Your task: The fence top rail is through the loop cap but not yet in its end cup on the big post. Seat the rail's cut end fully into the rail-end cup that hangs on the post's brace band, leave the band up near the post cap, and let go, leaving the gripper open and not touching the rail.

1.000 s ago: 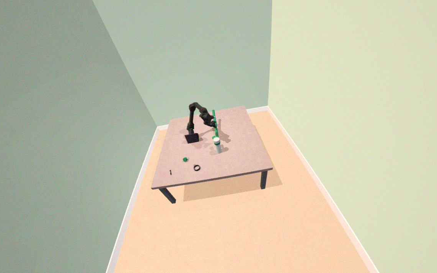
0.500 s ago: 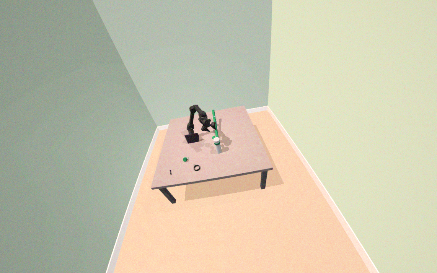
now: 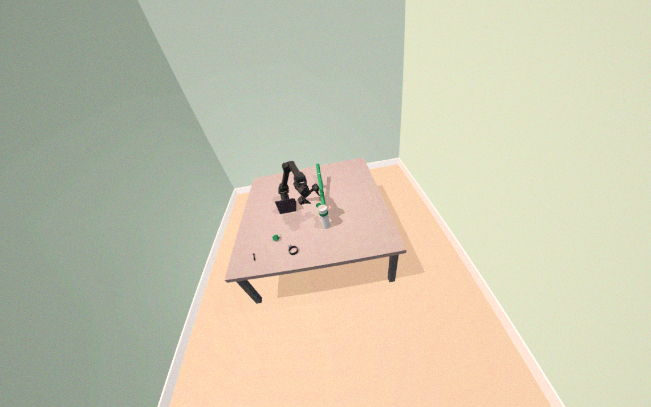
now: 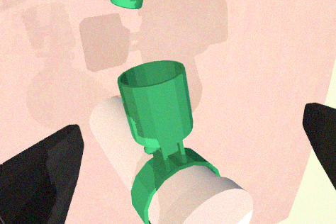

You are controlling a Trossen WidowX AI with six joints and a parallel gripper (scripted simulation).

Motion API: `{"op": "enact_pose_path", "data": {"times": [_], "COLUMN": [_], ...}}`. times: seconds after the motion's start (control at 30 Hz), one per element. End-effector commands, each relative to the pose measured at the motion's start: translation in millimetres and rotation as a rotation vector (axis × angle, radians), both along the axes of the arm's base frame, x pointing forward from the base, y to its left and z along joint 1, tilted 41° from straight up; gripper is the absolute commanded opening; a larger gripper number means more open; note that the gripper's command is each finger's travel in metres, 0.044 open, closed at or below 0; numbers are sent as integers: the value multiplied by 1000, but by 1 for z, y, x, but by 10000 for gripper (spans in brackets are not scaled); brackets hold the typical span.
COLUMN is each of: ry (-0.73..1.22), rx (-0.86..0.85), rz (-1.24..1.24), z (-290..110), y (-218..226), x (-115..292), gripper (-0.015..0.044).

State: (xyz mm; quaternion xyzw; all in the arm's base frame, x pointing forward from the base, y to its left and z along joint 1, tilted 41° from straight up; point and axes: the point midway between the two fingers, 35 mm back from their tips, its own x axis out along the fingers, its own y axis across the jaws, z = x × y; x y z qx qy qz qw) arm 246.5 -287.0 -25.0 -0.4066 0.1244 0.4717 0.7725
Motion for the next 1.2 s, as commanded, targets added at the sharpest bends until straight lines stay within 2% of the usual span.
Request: {"op": "enact_pose_path", "data": {"times": [0.0,1.17], "ry": [-87,-87], "rx": [-34,-36], "rz": [64,63], "z": [-11,-47], "y": [-2,31], "x": [-5,14], "gripper": [440,440]}}
